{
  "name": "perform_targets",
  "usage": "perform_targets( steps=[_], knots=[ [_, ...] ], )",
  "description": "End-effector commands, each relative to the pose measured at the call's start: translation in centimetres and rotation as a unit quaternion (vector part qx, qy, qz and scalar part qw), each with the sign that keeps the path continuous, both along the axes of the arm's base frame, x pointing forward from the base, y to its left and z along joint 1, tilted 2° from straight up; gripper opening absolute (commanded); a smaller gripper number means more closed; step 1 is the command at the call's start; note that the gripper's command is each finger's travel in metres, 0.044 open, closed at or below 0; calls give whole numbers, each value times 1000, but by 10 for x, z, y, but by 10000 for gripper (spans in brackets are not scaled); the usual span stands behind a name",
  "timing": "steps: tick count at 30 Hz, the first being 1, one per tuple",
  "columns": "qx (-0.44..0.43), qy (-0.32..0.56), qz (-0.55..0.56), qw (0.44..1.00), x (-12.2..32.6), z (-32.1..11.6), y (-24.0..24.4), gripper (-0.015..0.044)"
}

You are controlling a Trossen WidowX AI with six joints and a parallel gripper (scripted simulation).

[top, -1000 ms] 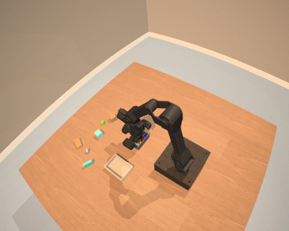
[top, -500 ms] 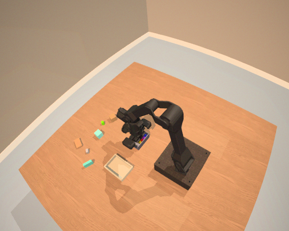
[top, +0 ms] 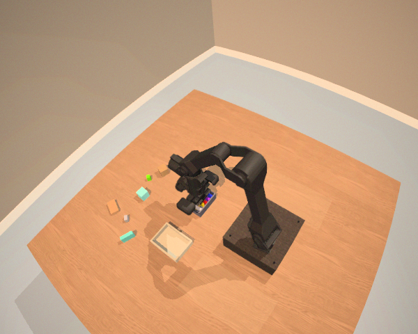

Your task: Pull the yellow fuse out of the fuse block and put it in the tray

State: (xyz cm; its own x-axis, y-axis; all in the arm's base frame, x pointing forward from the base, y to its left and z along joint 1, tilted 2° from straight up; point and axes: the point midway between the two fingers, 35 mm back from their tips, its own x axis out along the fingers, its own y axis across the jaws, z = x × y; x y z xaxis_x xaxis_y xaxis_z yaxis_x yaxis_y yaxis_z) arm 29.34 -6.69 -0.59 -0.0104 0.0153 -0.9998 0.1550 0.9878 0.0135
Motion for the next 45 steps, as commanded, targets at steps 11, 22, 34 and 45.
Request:
perform_targets(
  steps=[11,22,34,45],
  knots=[
    [-1,-3,-2,1000,1,9,-1,0],
    [-1,-3,-2,1000,1,15,-1,0],
    [-2,-3,-3,1000,1,20,-1,0],
    [-2,-3,-3,1000,1,28,-1,0]
  ],
)
